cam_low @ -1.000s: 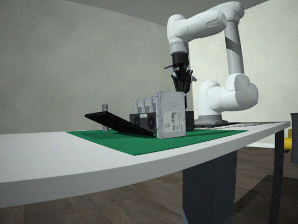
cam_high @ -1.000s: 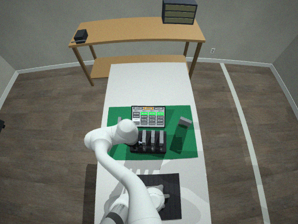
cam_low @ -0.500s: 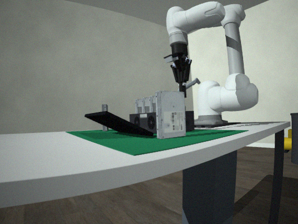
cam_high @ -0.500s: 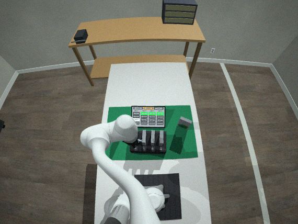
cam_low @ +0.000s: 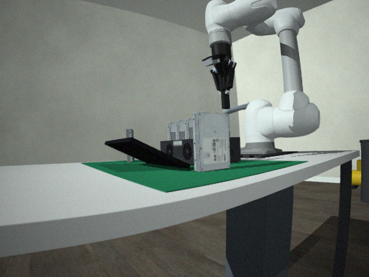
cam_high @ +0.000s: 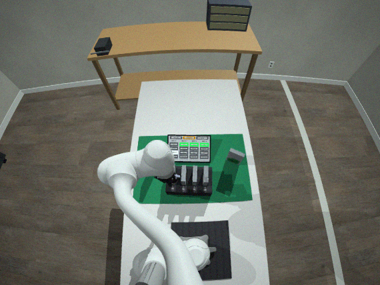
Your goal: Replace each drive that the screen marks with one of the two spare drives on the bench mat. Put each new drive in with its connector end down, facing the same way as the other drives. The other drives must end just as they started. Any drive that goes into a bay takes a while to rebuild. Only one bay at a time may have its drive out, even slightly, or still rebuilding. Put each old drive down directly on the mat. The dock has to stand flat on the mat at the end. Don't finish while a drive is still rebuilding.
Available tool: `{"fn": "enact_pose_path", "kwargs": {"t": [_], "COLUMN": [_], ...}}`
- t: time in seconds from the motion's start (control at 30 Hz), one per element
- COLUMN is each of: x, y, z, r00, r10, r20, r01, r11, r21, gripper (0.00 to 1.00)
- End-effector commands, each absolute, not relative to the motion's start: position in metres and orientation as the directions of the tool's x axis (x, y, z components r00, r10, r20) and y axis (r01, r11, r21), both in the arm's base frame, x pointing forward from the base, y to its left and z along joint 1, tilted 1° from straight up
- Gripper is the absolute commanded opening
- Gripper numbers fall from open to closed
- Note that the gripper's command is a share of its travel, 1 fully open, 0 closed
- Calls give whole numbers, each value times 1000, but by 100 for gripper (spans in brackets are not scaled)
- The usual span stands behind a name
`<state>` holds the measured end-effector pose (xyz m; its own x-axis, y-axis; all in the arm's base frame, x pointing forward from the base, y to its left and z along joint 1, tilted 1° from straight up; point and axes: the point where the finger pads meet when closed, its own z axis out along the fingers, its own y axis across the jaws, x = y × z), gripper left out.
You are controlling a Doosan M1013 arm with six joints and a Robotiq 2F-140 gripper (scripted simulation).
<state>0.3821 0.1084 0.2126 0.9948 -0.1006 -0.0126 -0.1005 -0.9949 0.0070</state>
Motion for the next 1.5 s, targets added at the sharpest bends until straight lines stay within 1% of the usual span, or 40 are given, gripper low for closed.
{"fn": "enact_pose_path", "kwargs": {"t": [0.0, 0.27, 0.37, 0.47, 0.57, 0.63, 0.73, 0.97, 1.13, 1.2, 1.23, 1.33, 1.37, 1.47], "x": [382, 382, 384, 390, 400, 400, 414, 447, 459, 459, 460, 461, 461, 461], "y": [109, 109, 108, 108, 108, 108, 107, 103, 102, 102, 102, 102, 102, 102], "z": [217, 218, 218, 219, 219, 219, 219, 218, 217, 217, 217, 217, 217, 217], "r00": [995, 995, 998, 999, 968, 968, 880, 657, 439, 439, 296, 169, 119, 116], "r10": [-101, -100, -68, 46, 250, 250, 475, 754, 898, 898, 955, 985, 993, 993], "r20": [-12, -12, -12, -13, -14, -14, -14, -19, -24, -24, -22, -14, -7, -7], "r01": [-101, -100, -68, 46, 250, 250, 475, 754, 899, 899, 955, 986, 993, 993], "r11": [-995, -995, -998, -999, -968, -968, -880, -657, -439, -439, -296, -169, -119, -116], "r21": [6, 6, 6, 5, 2, 2, 1, 12, 13, 13, 5, -5, -12, -12], "gripper": [10, 10, 10, 10, 10, 10, 10, 10, 10, 10, 10, 10, 89, 89]}}
